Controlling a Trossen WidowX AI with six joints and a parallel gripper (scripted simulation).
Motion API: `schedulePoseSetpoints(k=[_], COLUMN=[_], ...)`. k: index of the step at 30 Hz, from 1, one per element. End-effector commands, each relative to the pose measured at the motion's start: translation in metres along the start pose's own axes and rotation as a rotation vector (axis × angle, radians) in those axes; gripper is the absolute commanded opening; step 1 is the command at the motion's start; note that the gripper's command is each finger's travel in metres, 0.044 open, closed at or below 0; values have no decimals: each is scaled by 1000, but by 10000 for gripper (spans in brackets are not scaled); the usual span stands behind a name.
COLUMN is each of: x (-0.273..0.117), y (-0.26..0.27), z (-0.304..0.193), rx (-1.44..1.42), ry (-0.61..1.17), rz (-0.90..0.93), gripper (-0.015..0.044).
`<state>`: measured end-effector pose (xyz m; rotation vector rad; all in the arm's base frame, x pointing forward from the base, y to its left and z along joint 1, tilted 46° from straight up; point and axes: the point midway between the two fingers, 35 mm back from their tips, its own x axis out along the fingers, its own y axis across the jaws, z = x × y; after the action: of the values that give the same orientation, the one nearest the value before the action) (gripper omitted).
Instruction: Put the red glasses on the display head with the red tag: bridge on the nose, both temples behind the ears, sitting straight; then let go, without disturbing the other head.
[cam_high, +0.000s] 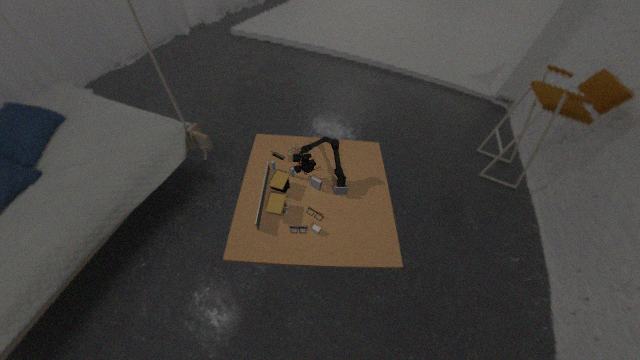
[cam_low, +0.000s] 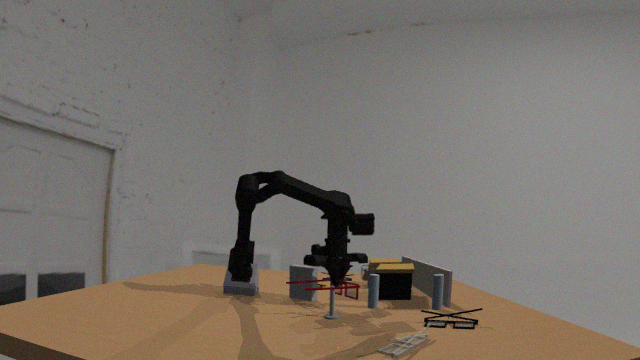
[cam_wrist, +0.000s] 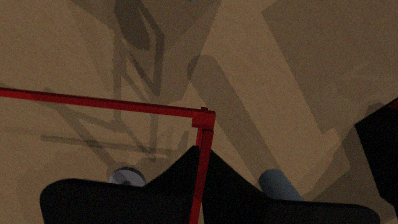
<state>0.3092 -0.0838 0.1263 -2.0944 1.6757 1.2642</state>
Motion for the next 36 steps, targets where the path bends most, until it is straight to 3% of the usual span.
schedulePoseSetpoints(k=[1, 36], x=[0, 1], y=[-2, -4], z=[6, 15], rx=[-3, -3], ry=[0, 0], rz=[1, 1], gripper=[0, 0])
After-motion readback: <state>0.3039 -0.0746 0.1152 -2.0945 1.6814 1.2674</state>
